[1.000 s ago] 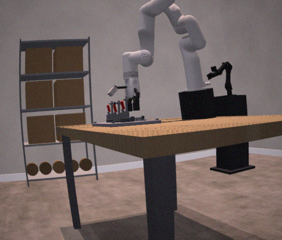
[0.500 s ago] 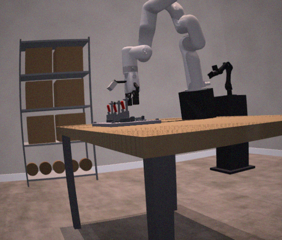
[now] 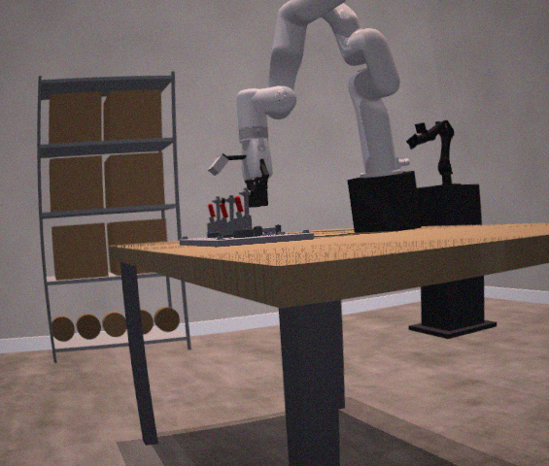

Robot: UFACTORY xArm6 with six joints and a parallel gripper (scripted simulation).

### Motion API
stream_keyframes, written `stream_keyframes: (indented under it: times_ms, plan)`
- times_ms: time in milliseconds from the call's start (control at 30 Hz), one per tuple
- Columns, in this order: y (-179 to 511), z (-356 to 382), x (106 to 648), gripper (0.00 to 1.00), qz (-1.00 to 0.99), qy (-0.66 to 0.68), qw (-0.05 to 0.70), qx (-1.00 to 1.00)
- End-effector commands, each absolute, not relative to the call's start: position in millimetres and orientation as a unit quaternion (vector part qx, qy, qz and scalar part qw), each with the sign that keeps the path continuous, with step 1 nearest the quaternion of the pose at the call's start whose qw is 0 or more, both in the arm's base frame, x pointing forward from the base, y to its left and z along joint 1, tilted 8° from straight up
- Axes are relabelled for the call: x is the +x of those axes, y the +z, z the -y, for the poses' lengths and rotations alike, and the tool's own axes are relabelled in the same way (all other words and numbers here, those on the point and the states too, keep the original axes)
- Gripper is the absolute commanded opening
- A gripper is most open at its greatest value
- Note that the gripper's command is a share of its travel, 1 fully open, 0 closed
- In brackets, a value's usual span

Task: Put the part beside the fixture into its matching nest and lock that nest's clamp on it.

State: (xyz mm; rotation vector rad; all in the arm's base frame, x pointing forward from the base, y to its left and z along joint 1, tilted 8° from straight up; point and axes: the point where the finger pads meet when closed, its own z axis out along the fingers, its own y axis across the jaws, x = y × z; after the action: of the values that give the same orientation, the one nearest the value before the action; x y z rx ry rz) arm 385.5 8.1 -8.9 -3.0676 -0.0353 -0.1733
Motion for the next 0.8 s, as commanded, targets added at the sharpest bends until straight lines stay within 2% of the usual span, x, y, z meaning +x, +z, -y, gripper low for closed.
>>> stream_keyframes:
  times_ms: [0, 433, 767]
  plan:
    - [0, -8, 386, 0.47, 0.011, -0.058, 0.034, -0.998]
    - [92, -1, 375, 0.47, 0.011, -0.058, 0.034, -0.998]
    - [100, -1, 375, 0.47, 0.011, -0.058, 0.034, -0.998]
